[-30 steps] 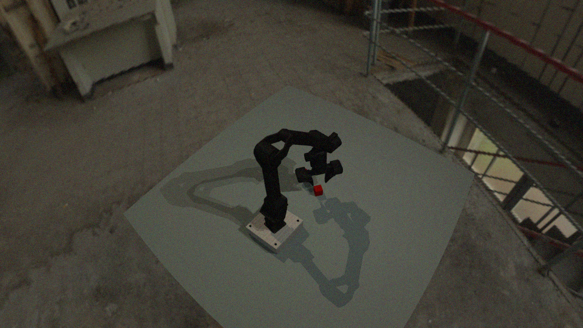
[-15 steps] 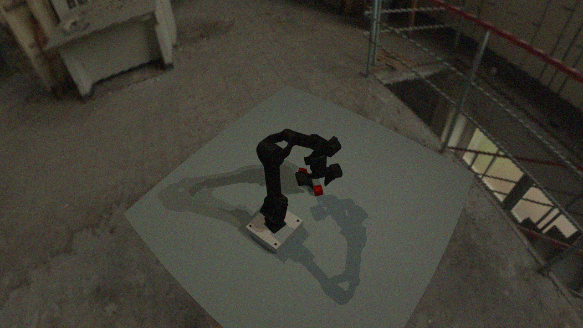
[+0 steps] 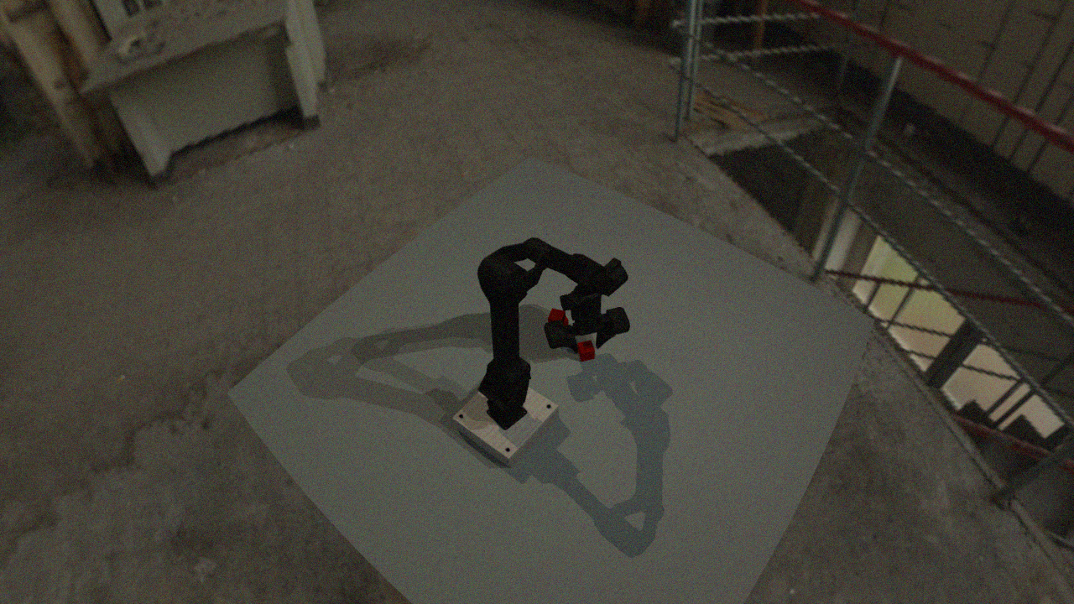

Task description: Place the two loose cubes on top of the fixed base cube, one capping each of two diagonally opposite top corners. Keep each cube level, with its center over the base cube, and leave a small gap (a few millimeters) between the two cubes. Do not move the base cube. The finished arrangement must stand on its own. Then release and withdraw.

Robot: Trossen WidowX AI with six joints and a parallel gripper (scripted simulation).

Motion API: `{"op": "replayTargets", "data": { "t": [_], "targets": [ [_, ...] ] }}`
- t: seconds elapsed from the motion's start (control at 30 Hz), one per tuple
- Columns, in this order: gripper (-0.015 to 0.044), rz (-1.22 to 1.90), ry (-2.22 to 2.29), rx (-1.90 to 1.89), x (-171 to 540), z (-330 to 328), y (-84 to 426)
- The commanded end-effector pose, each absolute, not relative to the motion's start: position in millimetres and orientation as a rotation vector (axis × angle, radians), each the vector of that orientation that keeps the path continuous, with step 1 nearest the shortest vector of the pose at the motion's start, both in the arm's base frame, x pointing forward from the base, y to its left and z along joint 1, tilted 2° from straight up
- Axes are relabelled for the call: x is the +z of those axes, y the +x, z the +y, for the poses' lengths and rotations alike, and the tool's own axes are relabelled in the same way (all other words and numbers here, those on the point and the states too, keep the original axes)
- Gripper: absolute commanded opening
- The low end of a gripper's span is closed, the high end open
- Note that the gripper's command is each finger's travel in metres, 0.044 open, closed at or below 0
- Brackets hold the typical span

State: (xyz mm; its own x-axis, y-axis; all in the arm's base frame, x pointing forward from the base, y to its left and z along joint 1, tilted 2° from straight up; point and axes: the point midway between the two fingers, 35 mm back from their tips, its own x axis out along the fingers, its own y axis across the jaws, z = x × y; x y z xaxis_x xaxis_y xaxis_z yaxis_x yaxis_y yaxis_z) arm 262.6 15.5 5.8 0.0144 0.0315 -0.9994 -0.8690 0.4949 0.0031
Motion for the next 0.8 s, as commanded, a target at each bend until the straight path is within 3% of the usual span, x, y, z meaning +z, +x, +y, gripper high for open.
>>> {"op": "replayTargets", "data": {
  "t": [0.0,0.07,0.77],
  "targets": [
    [0.0134,1.389,-0.799,0.836,2.8,15.3,260.5],
    [0.0105,1.389,-0.799,0.836,2.8,15.3,260.5],
    [0.0105,1.389,-0.799,0.835,56.2,13.6,267.2]
  ]
}}
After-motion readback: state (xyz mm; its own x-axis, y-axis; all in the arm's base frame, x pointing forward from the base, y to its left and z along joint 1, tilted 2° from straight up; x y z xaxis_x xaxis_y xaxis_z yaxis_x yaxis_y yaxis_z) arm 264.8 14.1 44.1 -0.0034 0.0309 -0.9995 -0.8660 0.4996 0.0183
